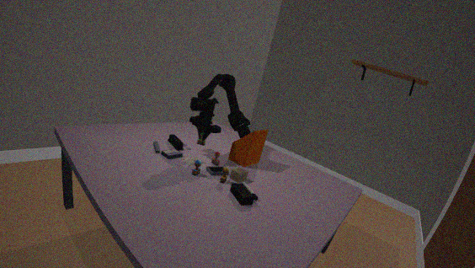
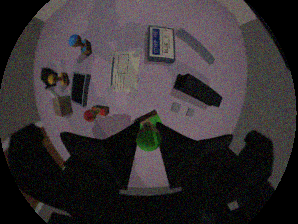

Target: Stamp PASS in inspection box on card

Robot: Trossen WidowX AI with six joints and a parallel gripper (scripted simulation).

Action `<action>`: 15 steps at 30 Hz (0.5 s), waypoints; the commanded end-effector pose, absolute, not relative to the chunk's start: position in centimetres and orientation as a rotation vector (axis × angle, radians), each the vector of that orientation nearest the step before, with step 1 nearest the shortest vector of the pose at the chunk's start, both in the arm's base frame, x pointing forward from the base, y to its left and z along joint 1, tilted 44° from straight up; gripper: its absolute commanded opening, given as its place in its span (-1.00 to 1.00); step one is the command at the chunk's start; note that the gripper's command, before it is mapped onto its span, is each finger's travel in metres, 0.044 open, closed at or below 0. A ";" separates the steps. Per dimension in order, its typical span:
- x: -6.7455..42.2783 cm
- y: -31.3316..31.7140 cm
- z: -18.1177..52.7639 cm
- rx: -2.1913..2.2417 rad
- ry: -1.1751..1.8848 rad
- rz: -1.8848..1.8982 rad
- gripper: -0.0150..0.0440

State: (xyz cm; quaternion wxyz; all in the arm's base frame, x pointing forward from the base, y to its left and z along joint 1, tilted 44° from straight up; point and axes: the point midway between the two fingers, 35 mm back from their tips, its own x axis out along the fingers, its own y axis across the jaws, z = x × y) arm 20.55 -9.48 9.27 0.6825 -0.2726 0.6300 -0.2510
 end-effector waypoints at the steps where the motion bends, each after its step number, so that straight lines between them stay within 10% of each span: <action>1: 20.5 -9.4 9.5 -0.611 1.409 -0.570 -0.49; 15: 20.4 -9.0 10.0 -0.612 1.409 -0.571 -0.49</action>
